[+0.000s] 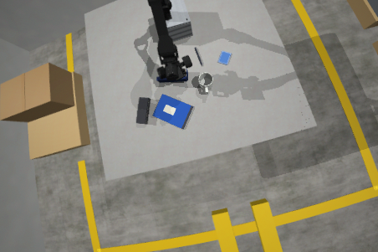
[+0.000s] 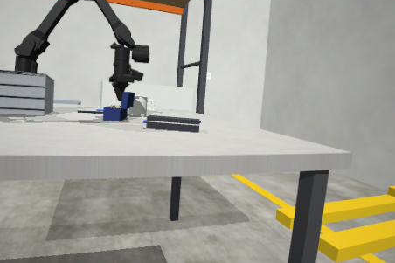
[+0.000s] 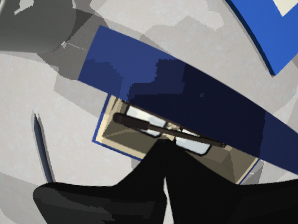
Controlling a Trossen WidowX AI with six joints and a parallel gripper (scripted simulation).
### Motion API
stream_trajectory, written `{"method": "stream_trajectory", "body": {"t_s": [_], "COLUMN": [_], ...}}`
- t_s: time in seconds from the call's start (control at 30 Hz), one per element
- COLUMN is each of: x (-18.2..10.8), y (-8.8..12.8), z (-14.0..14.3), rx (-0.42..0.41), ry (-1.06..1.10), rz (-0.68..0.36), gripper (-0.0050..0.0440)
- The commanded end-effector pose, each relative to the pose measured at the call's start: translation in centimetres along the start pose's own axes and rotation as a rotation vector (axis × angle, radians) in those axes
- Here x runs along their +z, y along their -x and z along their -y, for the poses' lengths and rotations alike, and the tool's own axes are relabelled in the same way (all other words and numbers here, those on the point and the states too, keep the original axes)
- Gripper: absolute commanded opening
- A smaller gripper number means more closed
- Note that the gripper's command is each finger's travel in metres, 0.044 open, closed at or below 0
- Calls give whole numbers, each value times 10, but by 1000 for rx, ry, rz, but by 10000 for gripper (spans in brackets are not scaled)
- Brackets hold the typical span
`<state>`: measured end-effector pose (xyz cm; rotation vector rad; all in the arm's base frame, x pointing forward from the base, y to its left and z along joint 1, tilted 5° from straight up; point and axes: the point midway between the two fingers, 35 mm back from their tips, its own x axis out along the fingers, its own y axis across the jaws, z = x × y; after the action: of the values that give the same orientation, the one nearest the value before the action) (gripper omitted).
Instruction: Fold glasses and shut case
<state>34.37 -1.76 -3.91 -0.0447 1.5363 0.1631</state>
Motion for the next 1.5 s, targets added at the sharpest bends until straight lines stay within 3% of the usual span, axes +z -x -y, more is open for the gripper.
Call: {"method": "stream_trajectory", "body": {"t_s": [0.0, 0.33, 0.47, 0.73, 0.87, 1.03, 1.27, 1.4, 1.47], "x": [-2, -5, -1, -4, -1, -1, -1, -1, 0], "y": [-5, -15, -1, -2, 46, 51, 79, 75, 45], "z": [1, 8, -1, -1, -1, -1, 1, 1, 1], "rx": [4, 4, 4, 4, 4, 4, 4, 4, 4], "ry": [2, 2, 2, 4, 2, 7, 94, 94, 94], "rz": [-6, -6, -6, -18, -7, -6, -6, -6, -6], "gripper": [0, 0, 0, 0, 0, 0, 0, 0, 0]}}
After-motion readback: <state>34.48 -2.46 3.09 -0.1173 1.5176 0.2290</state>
